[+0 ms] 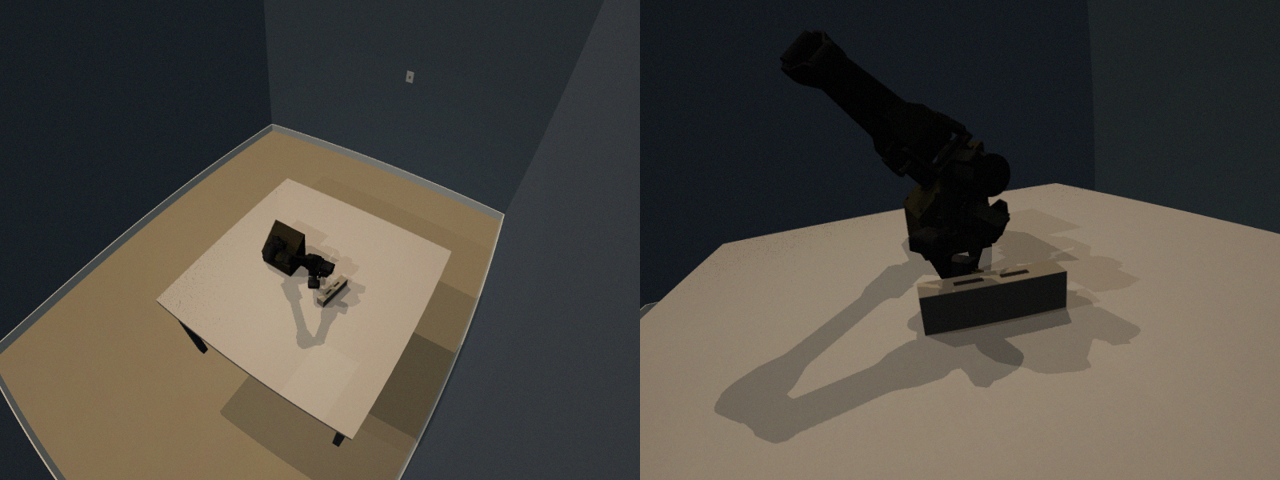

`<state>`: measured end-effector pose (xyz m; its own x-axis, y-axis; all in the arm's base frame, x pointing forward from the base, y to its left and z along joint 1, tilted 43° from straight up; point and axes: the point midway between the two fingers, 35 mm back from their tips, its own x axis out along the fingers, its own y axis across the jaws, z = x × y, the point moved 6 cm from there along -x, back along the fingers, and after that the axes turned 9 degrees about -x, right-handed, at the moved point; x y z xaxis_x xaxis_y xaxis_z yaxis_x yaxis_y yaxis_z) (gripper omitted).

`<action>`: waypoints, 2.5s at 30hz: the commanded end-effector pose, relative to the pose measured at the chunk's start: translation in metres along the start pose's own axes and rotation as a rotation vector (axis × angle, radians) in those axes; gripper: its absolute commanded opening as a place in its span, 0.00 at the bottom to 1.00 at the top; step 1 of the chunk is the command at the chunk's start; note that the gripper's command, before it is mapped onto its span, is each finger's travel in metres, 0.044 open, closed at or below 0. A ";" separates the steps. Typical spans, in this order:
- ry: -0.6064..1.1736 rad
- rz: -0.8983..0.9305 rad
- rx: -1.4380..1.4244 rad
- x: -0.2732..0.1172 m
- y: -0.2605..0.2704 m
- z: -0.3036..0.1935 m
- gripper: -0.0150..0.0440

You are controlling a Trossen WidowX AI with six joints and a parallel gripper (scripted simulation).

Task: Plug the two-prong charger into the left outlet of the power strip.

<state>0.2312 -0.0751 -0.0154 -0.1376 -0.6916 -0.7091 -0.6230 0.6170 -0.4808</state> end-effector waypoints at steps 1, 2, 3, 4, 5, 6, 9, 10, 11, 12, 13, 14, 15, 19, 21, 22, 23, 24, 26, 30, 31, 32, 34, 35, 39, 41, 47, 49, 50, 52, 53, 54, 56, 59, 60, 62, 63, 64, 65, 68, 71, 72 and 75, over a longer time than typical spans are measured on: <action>-0.001 0.000 0.001 -0.001 0.000 0.000 0.78; -0.001 0.000 0.001 -0.001 0.000 0.000 0.73; -0.001 0.000 0.001 -0.001 0.000 0.000 0.69; -0.001 0.000 0.001 -0.001 0.000 0.000 0.64; -0.001 0.000 0.001 -0.001 0.000 0.000 0.60; -0.001 0.000 0.001 -0.001 0.000 0.000 0.56; -0.001 0.000 0.001 -0.001 0.000 0.000 0.45; -0.001 0.000 0.001 -0.001 0.000 0.000 0.44; -0.001 0.000 0.001 -0.001 0.000 0.000 0.43; -0.001 0.000 0.001 -0.001 0.000 0.000 0.42; -0.001 0.000 0.001 -0.001 0.000 0.000 0.41; -0.001 0.000 0.001 -0.001 0.000 0.000 0.40; -0.001 0.000 0.001 -0.001 0.000 0.000 0.35; -0.002 0.000 0.000 -0.010 0.000 0.000 0.25; -0.002 0.000 -0.001 -0.017 0.000 0.000 0.25; -0.002 0.000 -0.002 -0.021 0.000 0.000 0.25; -0.002 0.000 -0.002 -0.025 0.001 -0.001 0.25; -0.002 0.000 -0.003 -0.029 0.001 -0.001 0.25; -0.001 0.000 -0.003 -0.037 0.002 -0.002 0.25; 0.001 -0.002 -0.005 -0.053 0.003 -0.006 0.25; 0.001 -0.003 -0.005 -0.055 0.003 -0.007 0.25; 0.001 -0.003 -0.005 -0.055 0.003 -0.007 0.25; 0.001 -0.002 0.003 -0.055 0.003 -0.007 0.25; 0.000 -0.002 0.010 -0.054 0.004 -0.006 0.25; -0.002 0.001 0.062 -0.052 0.005 -0.003 0.25; -0.003 0.003 0.093 -0.050 0.005 -0.001 0.25; -0.006 0.010 0.186 -0.045 0.007 0.006 0.25; -0.007 0.012 0.216 -0.043 0.008 0.008 0.25; -0.007 0.013 0.232 -0.042 0.009 0.009 0.25; -0.008 0.015 0.263 -0.041 0.009 0.011 0.25; -0.009 0.016 0.278 -0.040 0.010 0.012 0.25; -0.009 0.017 0.294 -0.039 0.010 0.013 0.25; -0.010 0.019 0.324 -0.037 0.011 0.015 0.25; -0.011 0.023 0.371 -0.035 0.012 0.018 0.25; -0.011 0.024 0.386 -0.034 0.013 0.019 0.25; -0.012 0.026 0.417 -0.032 0.014 0.021 0.25; -0.012 0.027 0.432 -0.031 0.014 0.022 0.25; -0.012 0.029 0.448 -0.030 0.014 0.023 0.25; -0.012 0.030 0.463 -0.029 0.015 0.024 0.25; -0.013 0.033 0.509 -0.027 0.016 0.026 0.25; -0.013 0.037 0.556 -0.024 0.018 0.029 0.25; -0.013 0.038 0.571 -0.023 0.018 0.030 0.25; -0.014 0.042 0.617 -0.020 0.020 0.033 0.25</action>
<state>0.2451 -0.0372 -0.0237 -0.1426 -0.6666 -0.7317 -0.1087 0.7453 -0.6578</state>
